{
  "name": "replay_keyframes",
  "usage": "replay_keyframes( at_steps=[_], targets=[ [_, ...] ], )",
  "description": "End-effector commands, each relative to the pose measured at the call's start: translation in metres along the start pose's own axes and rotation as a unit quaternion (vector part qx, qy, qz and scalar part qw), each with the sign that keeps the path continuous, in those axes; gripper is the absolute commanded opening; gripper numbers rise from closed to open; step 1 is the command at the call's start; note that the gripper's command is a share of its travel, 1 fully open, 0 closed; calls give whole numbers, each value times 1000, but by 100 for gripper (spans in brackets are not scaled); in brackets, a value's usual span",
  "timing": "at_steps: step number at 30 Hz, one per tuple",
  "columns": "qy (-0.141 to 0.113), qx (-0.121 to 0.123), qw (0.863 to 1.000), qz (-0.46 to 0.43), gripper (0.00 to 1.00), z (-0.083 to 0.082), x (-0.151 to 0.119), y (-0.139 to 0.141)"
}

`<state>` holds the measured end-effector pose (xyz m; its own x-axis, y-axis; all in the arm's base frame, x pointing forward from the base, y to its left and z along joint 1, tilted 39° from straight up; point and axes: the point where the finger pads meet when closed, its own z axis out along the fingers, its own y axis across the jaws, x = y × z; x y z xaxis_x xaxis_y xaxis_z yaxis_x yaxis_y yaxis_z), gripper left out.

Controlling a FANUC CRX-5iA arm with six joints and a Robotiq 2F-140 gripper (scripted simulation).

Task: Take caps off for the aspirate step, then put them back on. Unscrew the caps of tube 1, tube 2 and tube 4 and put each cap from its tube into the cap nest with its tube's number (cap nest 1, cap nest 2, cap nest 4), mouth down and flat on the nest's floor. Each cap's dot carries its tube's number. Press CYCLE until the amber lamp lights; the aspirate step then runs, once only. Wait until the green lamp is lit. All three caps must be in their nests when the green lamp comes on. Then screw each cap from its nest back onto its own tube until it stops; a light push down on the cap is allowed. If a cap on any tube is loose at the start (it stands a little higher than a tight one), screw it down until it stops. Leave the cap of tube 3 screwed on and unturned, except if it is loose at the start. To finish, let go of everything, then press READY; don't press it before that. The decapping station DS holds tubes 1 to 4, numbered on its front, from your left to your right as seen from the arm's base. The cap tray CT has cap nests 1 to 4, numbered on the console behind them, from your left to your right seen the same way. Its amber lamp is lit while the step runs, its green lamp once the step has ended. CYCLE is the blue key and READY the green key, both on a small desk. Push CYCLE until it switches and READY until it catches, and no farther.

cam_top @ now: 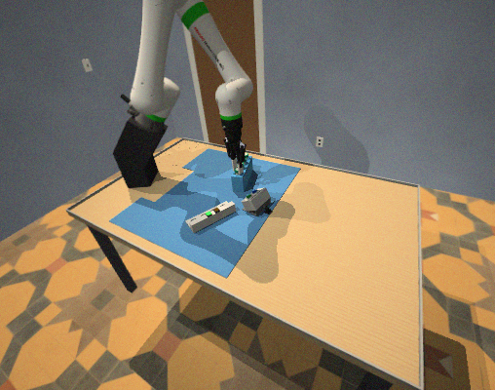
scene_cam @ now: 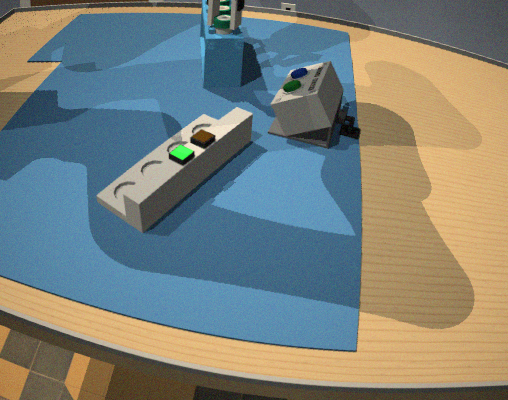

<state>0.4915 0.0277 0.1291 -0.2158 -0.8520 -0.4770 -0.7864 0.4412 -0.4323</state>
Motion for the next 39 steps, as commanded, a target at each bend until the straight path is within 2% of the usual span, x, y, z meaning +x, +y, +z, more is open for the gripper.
replay_keyframes(
  at_steps=[1,13,16,17,18,21,24,25,26,27,28,35,36,39],
  targets=[
    [18,6,1000,-2,35,0,0,0],
    [18,6,1000,-2,35,0,0,0],
    [18,4,992,-127,35,0,0,0],
    [18,4,992,-127,35,0,0,0],
    [19,3,986,-166,35,0,0,0],
    [19,3,986,-168,35,0,0,0],
    [19,1,957,-290,35,0,0,0],
    [19,1,957,-290,35,0,0,0],
    [19,0,944,-329,35,0,0,0],
    [19,0,944,-329,35,0,0,0],
    [19,-1,930,-368,35,0,0,0],
    [19,-1,930,-368,35,0,0,0],
    [19,-1,930,-368,0,0,0,0],
    [19,-1,930,-368,0,0,0,0]
  ],
)
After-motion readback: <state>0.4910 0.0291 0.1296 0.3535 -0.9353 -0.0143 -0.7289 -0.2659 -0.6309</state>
